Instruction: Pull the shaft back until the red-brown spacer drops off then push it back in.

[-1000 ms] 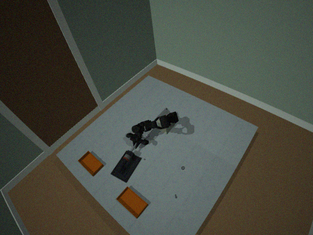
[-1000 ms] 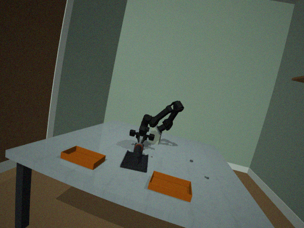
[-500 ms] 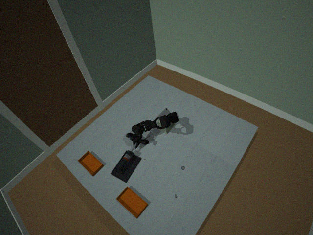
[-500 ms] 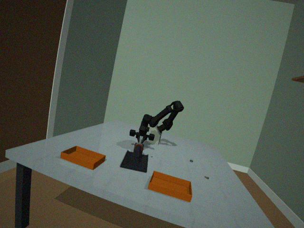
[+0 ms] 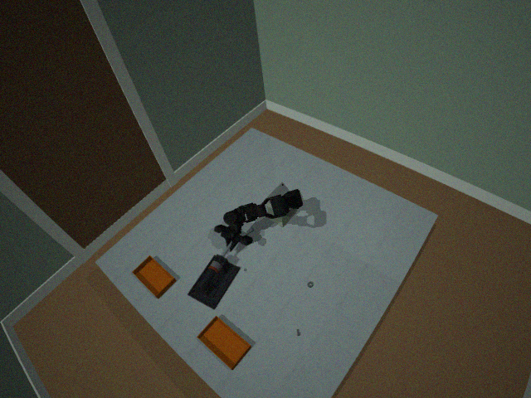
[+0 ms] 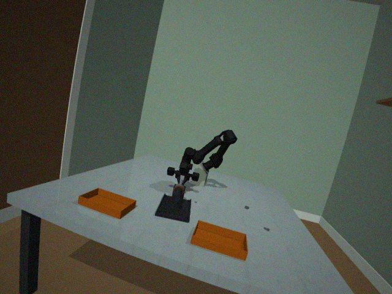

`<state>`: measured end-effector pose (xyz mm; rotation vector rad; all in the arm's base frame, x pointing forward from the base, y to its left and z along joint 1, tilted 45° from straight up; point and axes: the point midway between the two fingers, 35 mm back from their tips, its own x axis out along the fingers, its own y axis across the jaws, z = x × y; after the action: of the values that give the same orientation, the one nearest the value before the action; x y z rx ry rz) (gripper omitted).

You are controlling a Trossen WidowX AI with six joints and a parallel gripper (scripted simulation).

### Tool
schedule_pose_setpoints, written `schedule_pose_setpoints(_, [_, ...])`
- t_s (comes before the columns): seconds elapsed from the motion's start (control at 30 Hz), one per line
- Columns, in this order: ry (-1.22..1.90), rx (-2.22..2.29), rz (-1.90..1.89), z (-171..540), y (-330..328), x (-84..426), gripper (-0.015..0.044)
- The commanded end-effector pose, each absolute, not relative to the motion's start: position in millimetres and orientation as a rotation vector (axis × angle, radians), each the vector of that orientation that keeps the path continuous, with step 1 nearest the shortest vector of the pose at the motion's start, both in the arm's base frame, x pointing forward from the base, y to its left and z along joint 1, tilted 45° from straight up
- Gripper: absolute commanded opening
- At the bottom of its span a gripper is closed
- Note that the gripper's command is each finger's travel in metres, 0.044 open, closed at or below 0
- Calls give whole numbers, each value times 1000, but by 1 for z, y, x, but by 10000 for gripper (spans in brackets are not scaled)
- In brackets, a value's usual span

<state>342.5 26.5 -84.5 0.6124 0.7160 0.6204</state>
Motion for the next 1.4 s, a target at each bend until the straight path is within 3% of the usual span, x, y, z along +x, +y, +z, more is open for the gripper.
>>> schedule_pose_setpoints(0.0, [715, 610, 625, -85, 27, 341, 0])
schedule_pose_setpoints(1.37, [715, 610, 625, -85, 26, 337, 0])
